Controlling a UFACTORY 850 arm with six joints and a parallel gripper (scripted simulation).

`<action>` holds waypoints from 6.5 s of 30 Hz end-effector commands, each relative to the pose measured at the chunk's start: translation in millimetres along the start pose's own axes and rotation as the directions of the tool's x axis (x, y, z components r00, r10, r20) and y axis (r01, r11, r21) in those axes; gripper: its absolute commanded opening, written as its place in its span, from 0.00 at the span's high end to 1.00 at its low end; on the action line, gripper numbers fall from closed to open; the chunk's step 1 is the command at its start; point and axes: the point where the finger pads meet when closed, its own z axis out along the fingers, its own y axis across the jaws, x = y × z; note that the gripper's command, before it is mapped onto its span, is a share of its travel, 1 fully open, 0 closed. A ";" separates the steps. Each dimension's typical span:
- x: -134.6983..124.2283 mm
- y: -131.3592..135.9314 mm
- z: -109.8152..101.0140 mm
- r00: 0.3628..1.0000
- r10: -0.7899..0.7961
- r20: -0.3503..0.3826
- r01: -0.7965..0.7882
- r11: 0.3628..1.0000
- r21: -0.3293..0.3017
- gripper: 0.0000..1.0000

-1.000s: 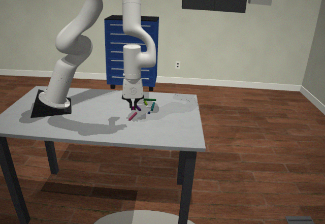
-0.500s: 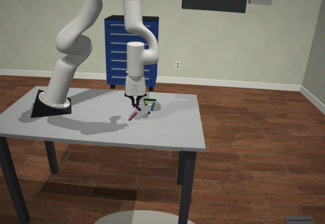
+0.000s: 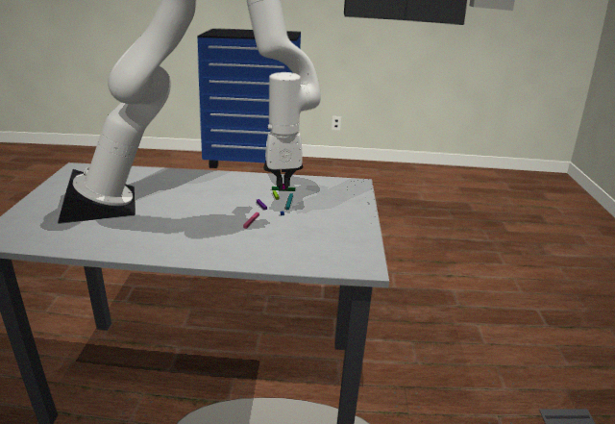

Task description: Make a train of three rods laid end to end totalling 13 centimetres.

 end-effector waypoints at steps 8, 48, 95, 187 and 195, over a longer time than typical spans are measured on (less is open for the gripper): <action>1.9 3.5 -0.1 1.000 0.000 0.004 0.000 1.000 0.008 0.96; 2.0 3.9 87.1 1.000 0.000 0.004 0.000 1.000 0.008 0.96; 2.0 3.9 92.2 1.000 0.000 0.004 0.000 1.000 0.008 0.96; 2.1 4.1 56.8 1.000 0.000 0.004 0.000 1.000 0.008 0.76; 2.3 4.5 16.6 1.000 0.000 0.004 0.000 1.000 0.008 0.76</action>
